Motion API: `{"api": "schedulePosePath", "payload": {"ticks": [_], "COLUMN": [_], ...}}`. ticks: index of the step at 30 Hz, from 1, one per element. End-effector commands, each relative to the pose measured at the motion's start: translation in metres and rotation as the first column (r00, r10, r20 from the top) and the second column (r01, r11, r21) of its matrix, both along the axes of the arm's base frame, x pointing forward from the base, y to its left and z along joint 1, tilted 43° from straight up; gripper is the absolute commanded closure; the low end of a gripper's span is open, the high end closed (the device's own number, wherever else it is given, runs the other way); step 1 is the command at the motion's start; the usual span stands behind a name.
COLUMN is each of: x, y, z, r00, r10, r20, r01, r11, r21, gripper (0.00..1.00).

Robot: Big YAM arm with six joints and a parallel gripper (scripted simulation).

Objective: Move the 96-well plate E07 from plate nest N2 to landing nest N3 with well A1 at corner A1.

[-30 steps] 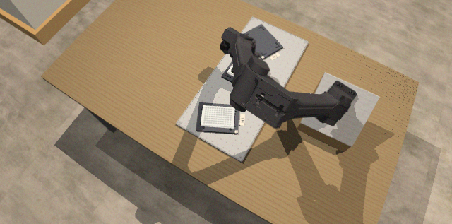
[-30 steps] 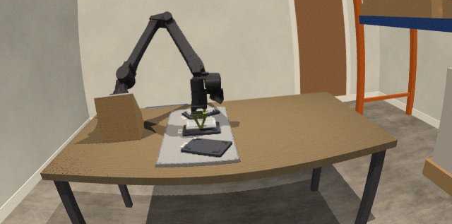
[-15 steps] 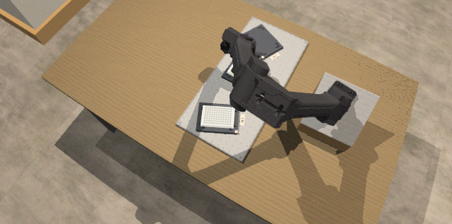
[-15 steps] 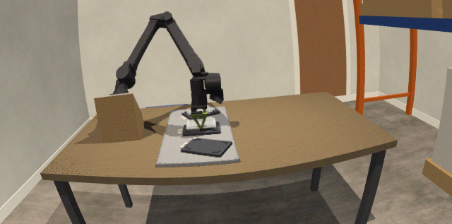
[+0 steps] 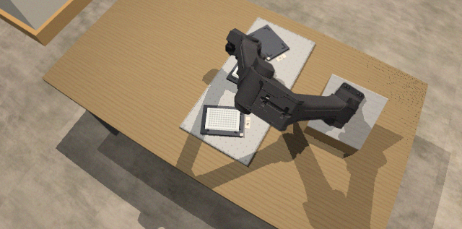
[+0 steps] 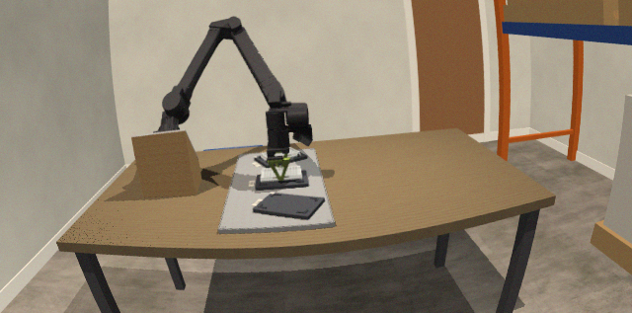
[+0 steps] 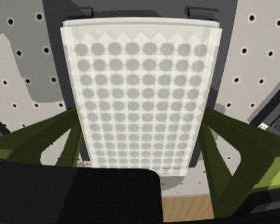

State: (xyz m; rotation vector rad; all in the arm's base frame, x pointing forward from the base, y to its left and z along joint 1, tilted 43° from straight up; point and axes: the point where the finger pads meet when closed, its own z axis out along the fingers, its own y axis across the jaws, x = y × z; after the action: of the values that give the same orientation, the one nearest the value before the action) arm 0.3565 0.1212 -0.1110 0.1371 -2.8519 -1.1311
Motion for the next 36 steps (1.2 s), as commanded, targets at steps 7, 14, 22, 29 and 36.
{"api": "schedulePosePath", "payload": {"ticks": [7, 14, 22, 29, 36], "x": [0.0025, 0.0049, 0.0016, 0.0081, 0.0076], "y": [0.0011, 0.0023, 0.0029, 0.0025, 0.0033], "z": [-0.0016, -0.0020, -0.0035, -0.0021, -0.0026], "r00": [1.000, 1.000, 1.000, 1.000, 1.000], "r10": [-0.013, -0.012, -0.012, -0.016, -0.016], "r20": [0.005, 0.010, 0.004, 0.017, 0.017], "r01": [0.013, 0.012, 0.012, 0.016, 0.016], "r11": [1.000, 1.000, 1.000, 1.000, 1.000], "r21": [0.002, 0.002, 0.002, 0.002, 0.002], "gripper": [1.00, 1.00, 1.00, 1.00, 1.00]}}
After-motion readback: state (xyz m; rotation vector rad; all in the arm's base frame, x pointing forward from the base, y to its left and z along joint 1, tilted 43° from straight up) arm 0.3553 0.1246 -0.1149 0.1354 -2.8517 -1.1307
